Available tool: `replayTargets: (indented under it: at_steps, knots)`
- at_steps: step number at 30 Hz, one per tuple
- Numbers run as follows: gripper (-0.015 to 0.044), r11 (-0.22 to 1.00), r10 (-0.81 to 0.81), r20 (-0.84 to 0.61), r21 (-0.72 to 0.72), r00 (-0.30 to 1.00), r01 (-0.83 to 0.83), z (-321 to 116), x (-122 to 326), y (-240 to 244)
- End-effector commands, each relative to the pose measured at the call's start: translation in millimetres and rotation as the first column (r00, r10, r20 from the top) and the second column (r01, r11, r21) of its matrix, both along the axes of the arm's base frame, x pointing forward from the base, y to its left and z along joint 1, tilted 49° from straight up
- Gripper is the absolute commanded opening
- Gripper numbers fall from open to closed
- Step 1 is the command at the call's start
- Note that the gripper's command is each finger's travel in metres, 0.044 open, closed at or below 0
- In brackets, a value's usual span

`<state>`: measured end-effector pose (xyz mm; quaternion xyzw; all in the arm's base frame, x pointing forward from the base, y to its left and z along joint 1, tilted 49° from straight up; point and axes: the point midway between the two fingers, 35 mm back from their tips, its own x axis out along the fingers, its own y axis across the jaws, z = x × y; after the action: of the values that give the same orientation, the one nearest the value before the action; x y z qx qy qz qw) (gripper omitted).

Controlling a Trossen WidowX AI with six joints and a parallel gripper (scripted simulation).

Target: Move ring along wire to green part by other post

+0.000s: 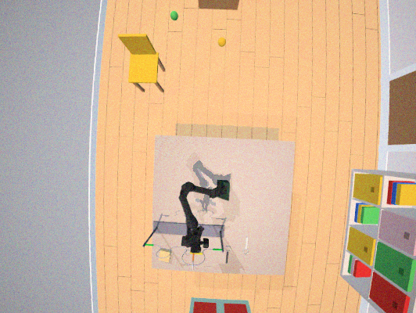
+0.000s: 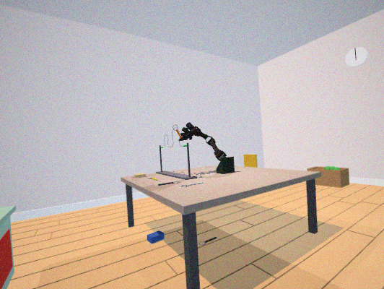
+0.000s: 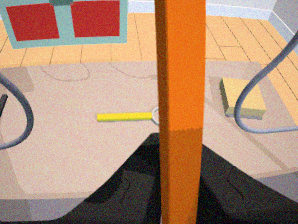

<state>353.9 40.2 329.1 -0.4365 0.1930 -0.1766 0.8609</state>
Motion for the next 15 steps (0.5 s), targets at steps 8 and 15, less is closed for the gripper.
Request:
replayTargets:
  at_steps: [8,15]
  knots:
    - [-0.015,0.99,-0.001,-0.005,-0.139,1.0,0.0,2.3,-0.8,-2.1]
    - [-0.015,0.974,-0.002,-0.007,-0.227,1.0,0.0,4.6,-0.9,-3.4]
